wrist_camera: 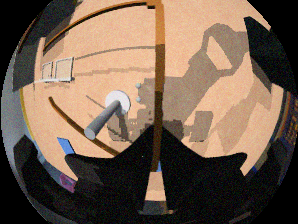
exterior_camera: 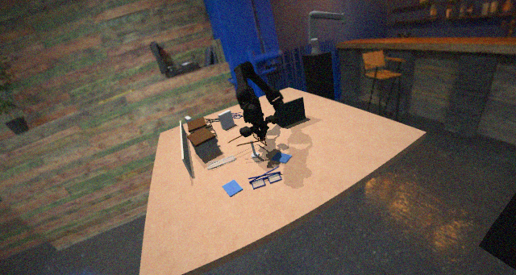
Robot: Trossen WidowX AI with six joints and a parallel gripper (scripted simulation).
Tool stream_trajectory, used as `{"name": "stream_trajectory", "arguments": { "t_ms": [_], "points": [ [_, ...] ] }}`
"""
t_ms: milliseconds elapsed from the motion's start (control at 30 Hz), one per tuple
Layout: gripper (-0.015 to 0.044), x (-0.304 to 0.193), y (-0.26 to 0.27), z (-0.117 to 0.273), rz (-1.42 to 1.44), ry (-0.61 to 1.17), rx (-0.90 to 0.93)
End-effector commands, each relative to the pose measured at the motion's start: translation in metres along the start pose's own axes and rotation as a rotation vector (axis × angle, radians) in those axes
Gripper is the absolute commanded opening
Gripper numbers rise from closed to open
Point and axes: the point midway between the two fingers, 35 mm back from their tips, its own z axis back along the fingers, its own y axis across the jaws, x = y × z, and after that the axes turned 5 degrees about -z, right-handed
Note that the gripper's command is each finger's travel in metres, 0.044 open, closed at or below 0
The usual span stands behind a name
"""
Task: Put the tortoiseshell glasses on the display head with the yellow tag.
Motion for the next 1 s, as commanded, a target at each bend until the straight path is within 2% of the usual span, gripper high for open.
{"name": "stream_trajectory", "arguments": {
  "t_ms": [0,967],
  "points": [
    [0.0,0.004,-0.003,-0.002,0.007,-0.01,-0.002],
    [0.0,0.017,-0.008,-0.002,0.007,-0.01,-0.002]
  ]
}}
